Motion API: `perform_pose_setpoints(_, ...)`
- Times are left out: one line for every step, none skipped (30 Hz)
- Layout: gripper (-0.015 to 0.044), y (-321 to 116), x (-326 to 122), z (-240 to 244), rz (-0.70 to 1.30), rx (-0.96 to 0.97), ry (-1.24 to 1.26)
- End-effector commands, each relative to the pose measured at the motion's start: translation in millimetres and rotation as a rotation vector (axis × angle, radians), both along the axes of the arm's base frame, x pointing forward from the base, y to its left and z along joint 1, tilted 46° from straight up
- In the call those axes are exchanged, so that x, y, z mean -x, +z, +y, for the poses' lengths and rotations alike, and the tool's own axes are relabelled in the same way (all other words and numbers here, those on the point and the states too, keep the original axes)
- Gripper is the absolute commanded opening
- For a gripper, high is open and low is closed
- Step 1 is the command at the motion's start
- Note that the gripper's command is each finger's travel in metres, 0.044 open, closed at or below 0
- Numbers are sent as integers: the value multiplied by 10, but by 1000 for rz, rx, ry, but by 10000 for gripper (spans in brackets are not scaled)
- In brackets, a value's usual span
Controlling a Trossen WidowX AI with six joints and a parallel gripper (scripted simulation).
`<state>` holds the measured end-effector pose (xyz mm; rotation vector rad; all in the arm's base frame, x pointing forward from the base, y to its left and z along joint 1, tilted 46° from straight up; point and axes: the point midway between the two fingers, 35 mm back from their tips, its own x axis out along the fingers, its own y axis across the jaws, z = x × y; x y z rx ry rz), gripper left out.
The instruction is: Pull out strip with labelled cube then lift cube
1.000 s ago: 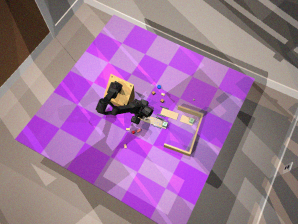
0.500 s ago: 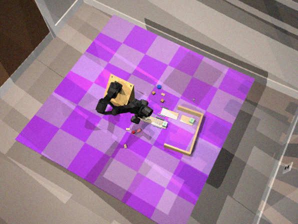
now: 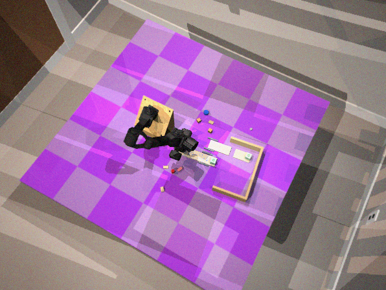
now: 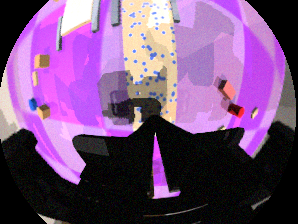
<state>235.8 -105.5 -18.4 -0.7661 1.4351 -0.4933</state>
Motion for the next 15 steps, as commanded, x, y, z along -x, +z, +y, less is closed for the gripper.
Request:
perform_pose_setpoints(0, 87, -9, 112, 8, -4, -2)
perform_pose_setpoints(0, 162, -3, 191, 15, -5, -4)
perform_pose_setpoints(0, 225, 4, 250, 19, -3, -8)
perform_pose_setpoints(0, 265, 11, 284, 21, -2, -11)
perform_pose_setpoints(0, 279, 13, 295, 21, -1, -11)
perform_pose_setpoints(0, 279, 13, 295, 21, -1, -11)
perform_pose_setpoints(0, 279, 13, 295, 21, -1, -11)
perform_pose_setpoints(0, 279, 13, 295, 21, -1, -11)
perform_pose_setpoints(0, 269, 26, 303, 21, -1, -11)
perform_pose_setpoints(0, 263, 35, 308, 21, -1, -11)
perform_pose_setpoints(26, 262, 19, 309, 24, -1, -9)
perform_pose_setpoints(53, 259, -30, 313, 30, 0, -3)
perform_pose_setpoints(79, 254, -88, 322, 39, 1, 6)
perform_pose_setpoints(105, 249, -138, 330, 47, 2, 14)
perform_pose_setpoints(131, 243, -174, 339, 49, 2, 16)
